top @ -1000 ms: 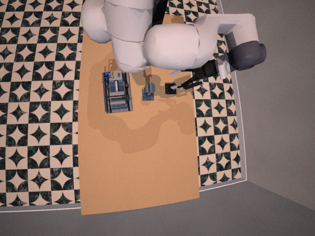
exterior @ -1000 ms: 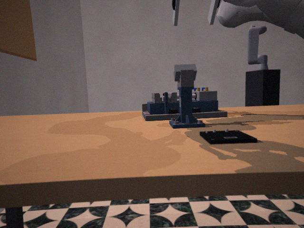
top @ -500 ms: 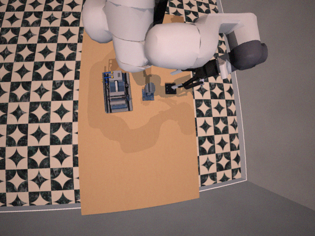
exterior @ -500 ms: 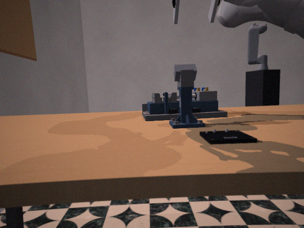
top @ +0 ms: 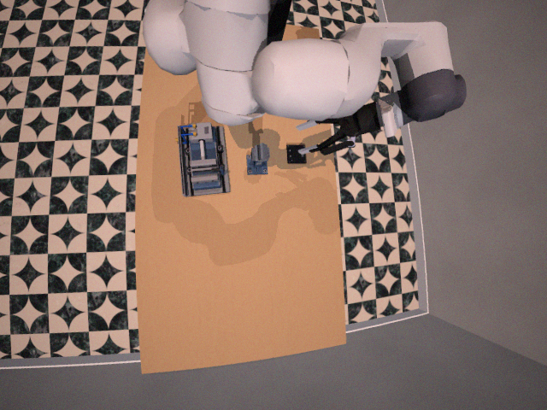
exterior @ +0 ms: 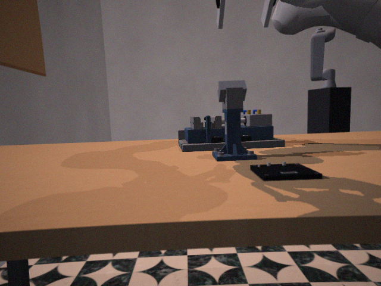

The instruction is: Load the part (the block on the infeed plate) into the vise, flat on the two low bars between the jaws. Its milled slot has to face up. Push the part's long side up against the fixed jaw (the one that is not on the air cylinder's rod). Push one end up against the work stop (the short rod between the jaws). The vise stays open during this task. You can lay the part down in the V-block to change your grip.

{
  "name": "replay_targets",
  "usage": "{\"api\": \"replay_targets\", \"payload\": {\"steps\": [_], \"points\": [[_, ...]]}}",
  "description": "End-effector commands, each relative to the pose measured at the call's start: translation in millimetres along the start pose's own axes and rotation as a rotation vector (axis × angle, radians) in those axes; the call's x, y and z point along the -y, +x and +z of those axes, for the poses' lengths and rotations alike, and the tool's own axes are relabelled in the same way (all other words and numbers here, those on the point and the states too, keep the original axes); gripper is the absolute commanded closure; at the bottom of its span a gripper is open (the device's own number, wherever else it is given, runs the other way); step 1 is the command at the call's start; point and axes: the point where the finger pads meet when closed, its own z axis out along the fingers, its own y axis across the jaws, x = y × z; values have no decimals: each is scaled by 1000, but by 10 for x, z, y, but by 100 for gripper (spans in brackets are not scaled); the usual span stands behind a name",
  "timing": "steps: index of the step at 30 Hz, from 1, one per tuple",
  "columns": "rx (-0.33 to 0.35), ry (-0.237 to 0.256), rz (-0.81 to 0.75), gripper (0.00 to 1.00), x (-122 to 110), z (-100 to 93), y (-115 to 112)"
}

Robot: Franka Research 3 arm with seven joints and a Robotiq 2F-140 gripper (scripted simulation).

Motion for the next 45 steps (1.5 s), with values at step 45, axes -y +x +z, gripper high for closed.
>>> {"api": "replay_targets", "payload": {"steps": [45], "points": [[5,15,-10,24,82,-4,1]]}}
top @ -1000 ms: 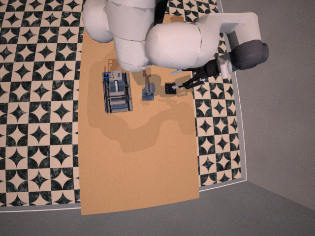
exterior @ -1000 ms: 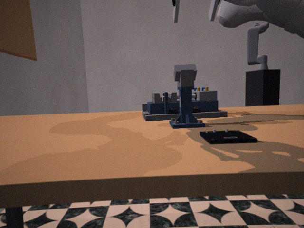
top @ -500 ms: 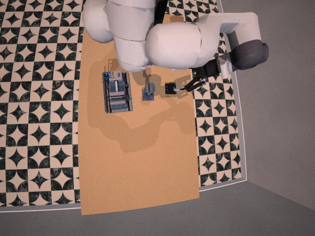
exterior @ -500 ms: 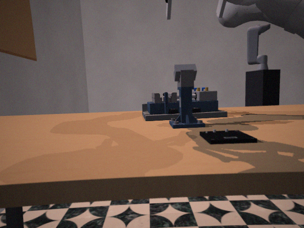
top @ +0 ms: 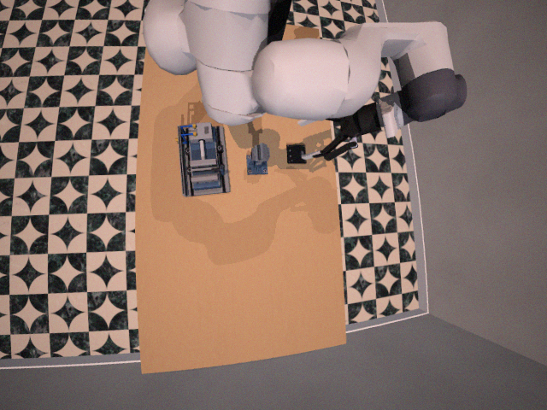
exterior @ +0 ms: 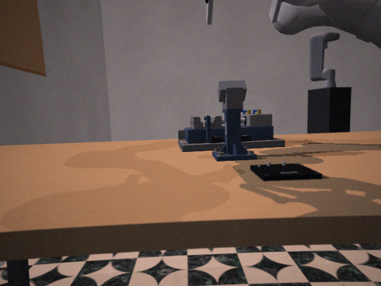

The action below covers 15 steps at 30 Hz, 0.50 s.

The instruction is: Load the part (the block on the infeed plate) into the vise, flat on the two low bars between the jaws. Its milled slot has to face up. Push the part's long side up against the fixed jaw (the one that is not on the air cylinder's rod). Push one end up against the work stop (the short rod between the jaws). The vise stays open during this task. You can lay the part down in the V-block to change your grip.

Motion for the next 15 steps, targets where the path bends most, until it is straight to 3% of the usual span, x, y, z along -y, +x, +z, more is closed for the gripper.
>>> {"api": "replay_targets", "payload": {"steps": [1,15], "points": [[6,8,-8,24,60,6,2],[30,56,-16,24,361,41,-6]]}}
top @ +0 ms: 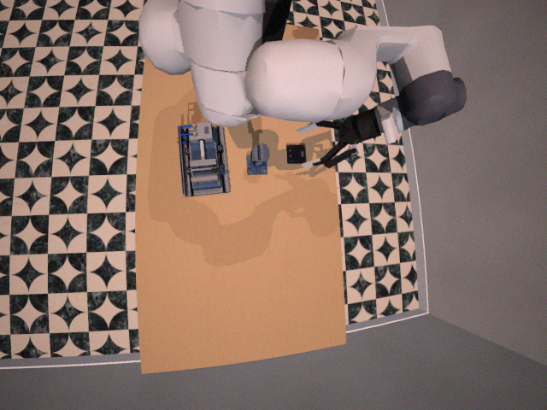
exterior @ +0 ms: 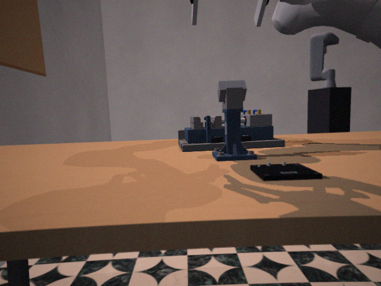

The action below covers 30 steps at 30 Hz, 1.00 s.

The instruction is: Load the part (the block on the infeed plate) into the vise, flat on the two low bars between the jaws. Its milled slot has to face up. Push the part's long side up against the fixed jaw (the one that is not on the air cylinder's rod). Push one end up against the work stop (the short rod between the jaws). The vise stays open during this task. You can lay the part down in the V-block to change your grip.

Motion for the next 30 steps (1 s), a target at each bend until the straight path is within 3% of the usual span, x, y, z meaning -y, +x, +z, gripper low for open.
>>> {"api": "replay_targets", "payload": {"steps": [1,10,12,27,30], "points": [[17,21,-26,24,133,11,-15],[45,88,-41,24,538,62,0],[45,88,-41,24,538,62,0],[87,265,-105,24,1506,134,156],[89,279,-111,24,1580,137,175]]}}
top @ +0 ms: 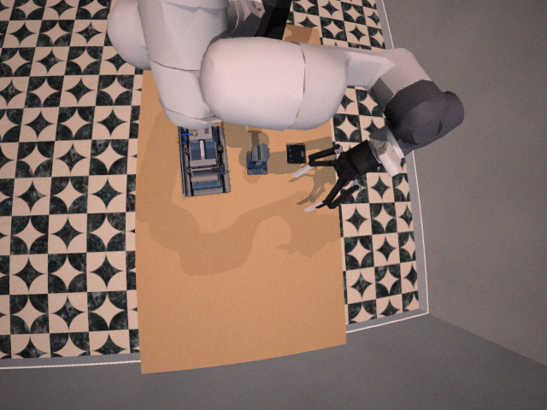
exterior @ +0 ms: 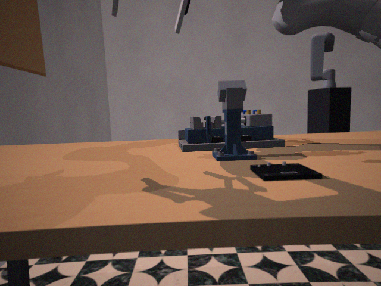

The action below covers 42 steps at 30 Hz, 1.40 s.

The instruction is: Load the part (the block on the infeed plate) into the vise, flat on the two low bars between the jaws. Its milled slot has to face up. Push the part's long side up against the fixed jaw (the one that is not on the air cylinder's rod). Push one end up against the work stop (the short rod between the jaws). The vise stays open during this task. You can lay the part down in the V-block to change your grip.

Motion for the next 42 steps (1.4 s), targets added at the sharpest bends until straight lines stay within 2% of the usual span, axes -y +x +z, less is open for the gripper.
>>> {"api": "replay_targets", "payload": {"steps": [1,11,14,17,22,31,33,36,42], "points": [[25,50,-107,24,230,49,-6],[35,207,-204,24,963,222,269],[34,238,-228,24,1098,251,332],[34,243,-232,24,1119,256,342],[26,326,-303,24,1460,328,522],[12,413,-394,24,1786,400,724],[12,413,-394,24,1786,400,724],[1,460,-450,24,1945,439,838],[-12,511,-517,24,2100,486,963]]}}
